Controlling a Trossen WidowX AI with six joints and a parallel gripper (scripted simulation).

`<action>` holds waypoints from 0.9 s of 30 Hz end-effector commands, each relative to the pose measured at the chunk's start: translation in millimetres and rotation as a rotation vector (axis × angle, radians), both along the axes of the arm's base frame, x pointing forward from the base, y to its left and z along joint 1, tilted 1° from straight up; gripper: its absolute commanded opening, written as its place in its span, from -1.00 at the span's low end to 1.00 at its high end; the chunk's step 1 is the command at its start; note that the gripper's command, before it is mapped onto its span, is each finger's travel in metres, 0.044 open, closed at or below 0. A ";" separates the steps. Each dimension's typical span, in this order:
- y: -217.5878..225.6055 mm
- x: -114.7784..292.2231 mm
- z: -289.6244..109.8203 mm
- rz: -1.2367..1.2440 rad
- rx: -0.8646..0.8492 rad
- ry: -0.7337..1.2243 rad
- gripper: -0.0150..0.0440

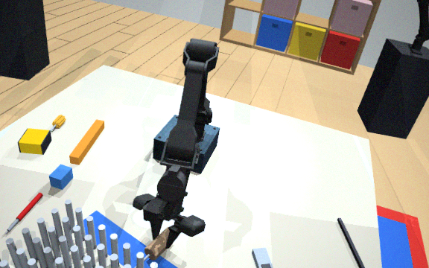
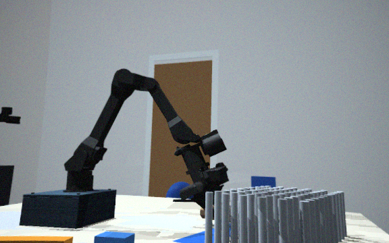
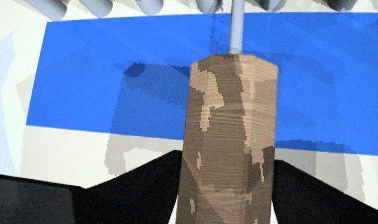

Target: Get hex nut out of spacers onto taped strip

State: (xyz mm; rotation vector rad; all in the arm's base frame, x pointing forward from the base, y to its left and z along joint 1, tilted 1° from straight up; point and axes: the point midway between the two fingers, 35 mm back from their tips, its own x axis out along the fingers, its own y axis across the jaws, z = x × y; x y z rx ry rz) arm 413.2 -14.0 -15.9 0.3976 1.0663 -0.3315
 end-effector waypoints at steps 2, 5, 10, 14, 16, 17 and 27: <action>0.7 -0.5 -7.4 0.007 0.001 0.005 -0.49; 0.7 -0.6 -10.1 0.007 0.001 0.005 -0.49; 0.7 -0.8 -14.3 0.008 0.000 0.005 -0.49; 0.7 -0.8 -14.8 0.007 0.000 0.005 -0.49; 0.8 -0.6 -14.8 0.007 0.000 0.005 -0.49; 0.9 -0.5 -14.7 0.007 0.000 0.005 -0.49; 2.9 -4.3 -14.4 0.007 0.000 0.005 -0.49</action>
